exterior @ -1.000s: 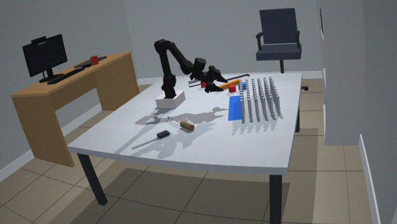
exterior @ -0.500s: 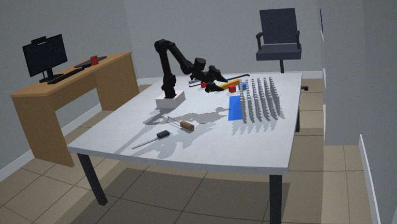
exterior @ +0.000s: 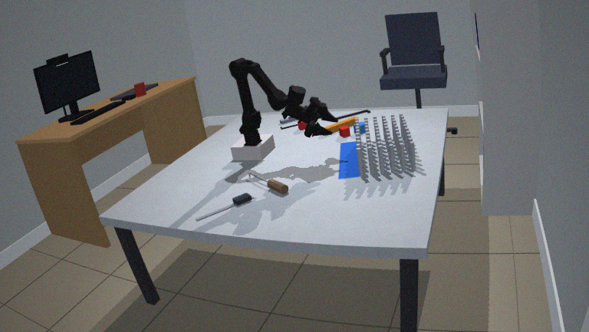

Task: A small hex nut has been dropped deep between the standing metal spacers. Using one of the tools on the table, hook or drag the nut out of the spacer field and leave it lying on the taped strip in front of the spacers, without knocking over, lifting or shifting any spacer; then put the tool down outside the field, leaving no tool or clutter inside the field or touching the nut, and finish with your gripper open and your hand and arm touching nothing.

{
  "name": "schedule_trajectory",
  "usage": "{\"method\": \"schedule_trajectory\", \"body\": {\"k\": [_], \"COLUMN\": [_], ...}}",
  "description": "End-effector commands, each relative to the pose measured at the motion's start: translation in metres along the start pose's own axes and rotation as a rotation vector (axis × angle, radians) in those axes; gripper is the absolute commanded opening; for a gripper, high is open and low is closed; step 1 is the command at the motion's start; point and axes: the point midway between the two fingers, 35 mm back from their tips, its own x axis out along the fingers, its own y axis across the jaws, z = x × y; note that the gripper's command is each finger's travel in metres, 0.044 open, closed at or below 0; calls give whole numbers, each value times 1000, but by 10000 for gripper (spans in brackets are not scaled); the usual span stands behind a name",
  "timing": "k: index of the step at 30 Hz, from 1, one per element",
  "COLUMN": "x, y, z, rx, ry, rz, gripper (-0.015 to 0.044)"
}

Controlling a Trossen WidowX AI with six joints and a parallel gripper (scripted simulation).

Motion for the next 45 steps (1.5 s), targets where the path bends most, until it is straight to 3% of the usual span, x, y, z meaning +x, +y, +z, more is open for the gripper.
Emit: {"method": "schedule_trajectory", "body": {"k": [1,8,13,19,26,34,45], "x": [3,12,0,-30,-69,-116,-116], "y": [-7,-93,-153,-213,-254,-284,-285], "z": [1,0,-4,-15,-30,-45,-45], "rx": [67,851,1423,2062,2575,2954,2958], "ry": [18,142,120,-37,-330,-821,-829], "rz": [-17,-297,-554,-899,-1256,-1639,-1644], "gripper": [440,440,440,440,440,440,440]}}
